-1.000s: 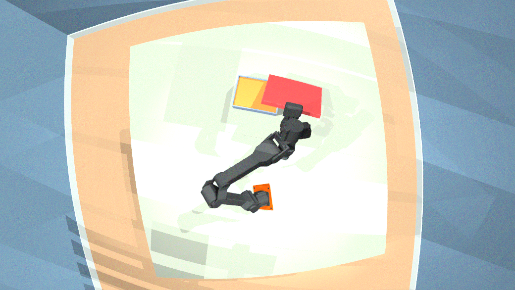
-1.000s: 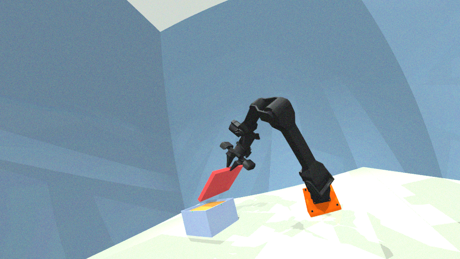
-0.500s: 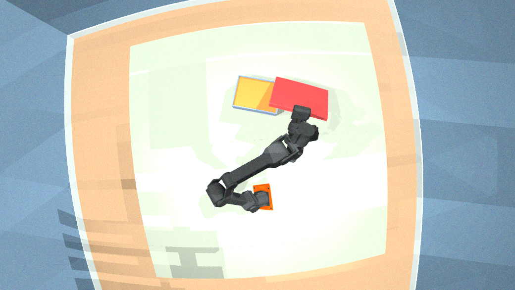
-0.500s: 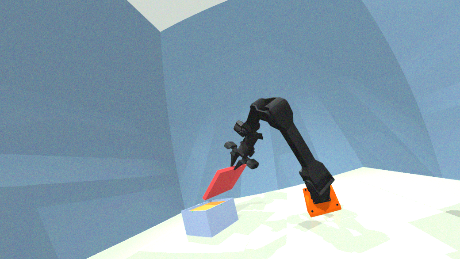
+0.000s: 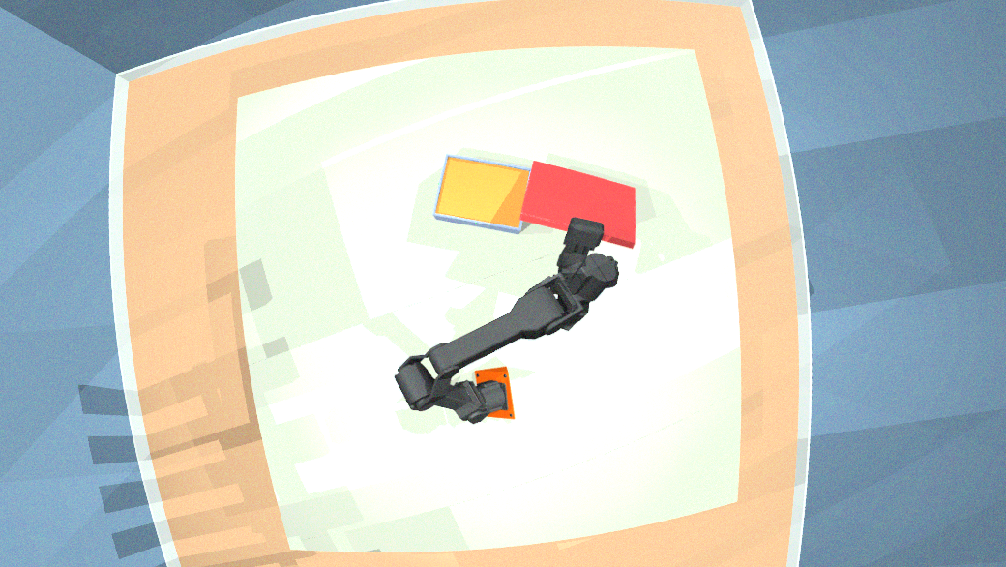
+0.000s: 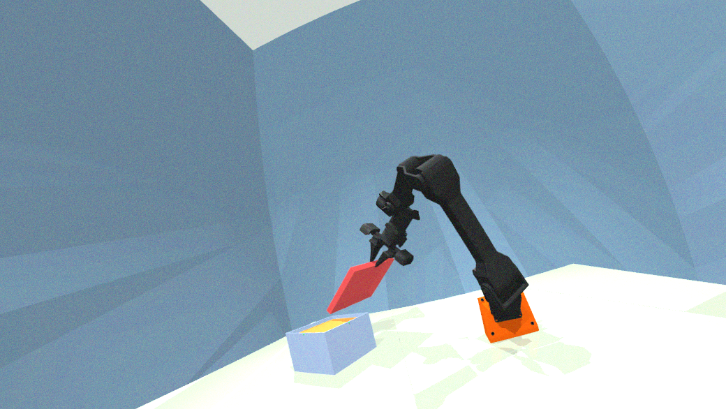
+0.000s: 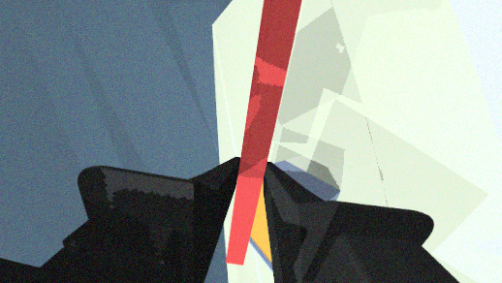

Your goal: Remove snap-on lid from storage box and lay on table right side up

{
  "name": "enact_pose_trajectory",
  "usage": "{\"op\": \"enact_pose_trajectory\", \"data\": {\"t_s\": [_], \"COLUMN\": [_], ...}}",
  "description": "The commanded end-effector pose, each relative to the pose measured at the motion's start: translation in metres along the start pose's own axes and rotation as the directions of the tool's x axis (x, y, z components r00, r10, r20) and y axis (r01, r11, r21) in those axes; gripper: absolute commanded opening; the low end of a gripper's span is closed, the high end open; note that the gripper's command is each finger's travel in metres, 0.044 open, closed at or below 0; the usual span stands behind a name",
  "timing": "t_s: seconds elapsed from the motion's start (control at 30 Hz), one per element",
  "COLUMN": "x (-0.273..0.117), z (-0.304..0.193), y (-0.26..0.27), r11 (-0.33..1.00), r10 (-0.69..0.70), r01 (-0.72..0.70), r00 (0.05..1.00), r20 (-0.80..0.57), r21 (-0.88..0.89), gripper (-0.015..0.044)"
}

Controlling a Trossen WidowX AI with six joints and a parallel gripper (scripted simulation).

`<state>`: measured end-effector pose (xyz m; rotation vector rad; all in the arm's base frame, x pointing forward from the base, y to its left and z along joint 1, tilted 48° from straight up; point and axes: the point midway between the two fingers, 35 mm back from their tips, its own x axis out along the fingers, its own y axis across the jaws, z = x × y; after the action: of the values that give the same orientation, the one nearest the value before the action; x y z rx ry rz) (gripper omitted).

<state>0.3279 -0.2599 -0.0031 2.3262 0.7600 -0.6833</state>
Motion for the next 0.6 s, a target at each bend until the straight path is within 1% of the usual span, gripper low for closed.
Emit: {"op": "enact_pose_trajectory", "data": {"t_s": [0.0, 0.57], "x": [-0.001, -0.005], "z": [0.009, 0.042], "y": [0.002, -0.001], "r11": [1.0, 1.0], "r10": [0.007, 0.007], "r01": [-0.007, -0.007], "r00": [1.0, 1.0], "r20": [-0.005, -0.004], "r21": [-0.004, -0.006], "gripper": [0.0, 0.0]}}
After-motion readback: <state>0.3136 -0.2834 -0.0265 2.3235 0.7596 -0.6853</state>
